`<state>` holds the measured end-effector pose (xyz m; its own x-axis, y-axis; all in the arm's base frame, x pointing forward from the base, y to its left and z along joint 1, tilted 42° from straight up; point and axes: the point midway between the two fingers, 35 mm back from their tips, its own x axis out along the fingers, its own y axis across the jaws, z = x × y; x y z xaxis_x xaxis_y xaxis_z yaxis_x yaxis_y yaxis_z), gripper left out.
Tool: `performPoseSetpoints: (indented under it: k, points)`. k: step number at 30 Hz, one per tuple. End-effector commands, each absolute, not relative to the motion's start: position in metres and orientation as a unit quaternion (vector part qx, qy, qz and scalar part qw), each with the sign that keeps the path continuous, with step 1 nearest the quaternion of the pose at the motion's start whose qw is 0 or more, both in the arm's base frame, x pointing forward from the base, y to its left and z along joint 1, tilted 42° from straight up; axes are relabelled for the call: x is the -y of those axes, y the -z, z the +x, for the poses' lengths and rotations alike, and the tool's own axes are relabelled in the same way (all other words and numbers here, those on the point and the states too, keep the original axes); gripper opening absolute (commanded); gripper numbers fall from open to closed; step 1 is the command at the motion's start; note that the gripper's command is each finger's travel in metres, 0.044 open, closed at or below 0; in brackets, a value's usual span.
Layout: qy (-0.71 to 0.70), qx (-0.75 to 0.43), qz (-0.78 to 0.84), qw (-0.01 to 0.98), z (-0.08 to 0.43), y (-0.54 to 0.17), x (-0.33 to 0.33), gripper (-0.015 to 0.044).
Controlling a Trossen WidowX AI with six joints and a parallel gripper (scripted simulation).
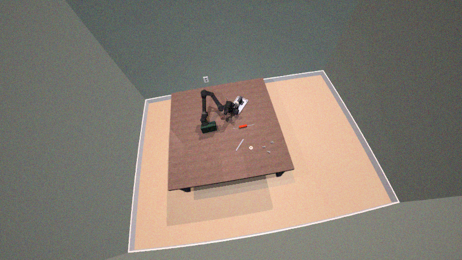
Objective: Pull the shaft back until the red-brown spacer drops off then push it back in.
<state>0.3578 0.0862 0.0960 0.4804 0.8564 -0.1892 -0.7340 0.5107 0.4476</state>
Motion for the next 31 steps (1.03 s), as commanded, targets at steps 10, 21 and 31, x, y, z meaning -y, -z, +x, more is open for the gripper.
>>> performPoseSetpoints:
  k: [10, 21, 31]
  points:
    - [-0.474, -0.196, 0.155, 0.844, 0.361, -0.1, -0.09, 0.0]
    - [-0.47, -0.198, 0.156, 0.846, 0.359, -0.097, -0.087, 0.0131]
    - [-0.47, -0.202, 0.152, 0.846, 0.356, -0.097, -0.078, 0.0394]
